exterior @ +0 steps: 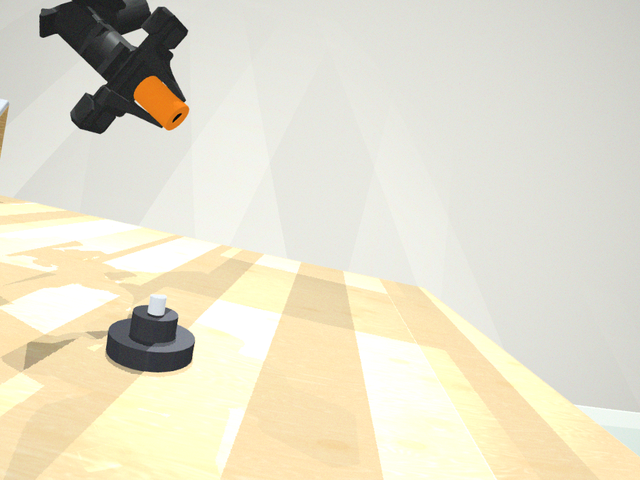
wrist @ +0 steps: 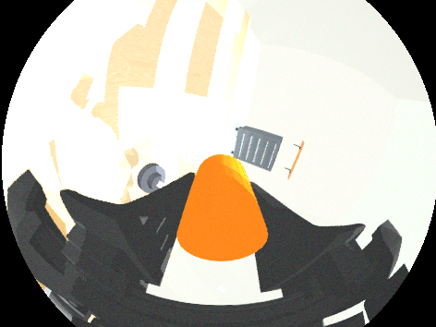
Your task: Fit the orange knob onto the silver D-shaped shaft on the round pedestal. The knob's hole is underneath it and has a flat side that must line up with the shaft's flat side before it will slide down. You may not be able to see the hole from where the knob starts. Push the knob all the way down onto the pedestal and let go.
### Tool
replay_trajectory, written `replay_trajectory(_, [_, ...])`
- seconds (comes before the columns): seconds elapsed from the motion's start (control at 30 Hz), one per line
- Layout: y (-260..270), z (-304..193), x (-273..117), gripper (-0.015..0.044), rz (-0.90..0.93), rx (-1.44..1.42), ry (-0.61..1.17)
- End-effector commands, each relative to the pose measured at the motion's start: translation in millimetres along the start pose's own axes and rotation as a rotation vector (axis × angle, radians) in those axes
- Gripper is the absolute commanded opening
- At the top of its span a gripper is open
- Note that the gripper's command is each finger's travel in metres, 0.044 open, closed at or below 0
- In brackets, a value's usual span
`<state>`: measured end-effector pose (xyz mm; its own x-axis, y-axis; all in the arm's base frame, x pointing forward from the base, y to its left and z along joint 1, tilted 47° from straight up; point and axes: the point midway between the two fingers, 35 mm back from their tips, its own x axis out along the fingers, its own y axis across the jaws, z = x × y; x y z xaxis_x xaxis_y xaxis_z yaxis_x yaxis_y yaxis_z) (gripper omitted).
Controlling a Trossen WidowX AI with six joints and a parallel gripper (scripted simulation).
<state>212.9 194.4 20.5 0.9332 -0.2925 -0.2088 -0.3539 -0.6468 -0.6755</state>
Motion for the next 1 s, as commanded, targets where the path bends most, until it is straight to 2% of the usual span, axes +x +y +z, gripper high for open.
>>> replay_trajectory(0.0, [0,0,0,0.0000,0.001,0.008,-0.002])
replay_trajectory(0.63, [0,0,0,0.0000,-0.005,0.008,-0.001])
replay_trajectory(0.97, [9,0,11,0.0000,0.109,0.009,0.000])
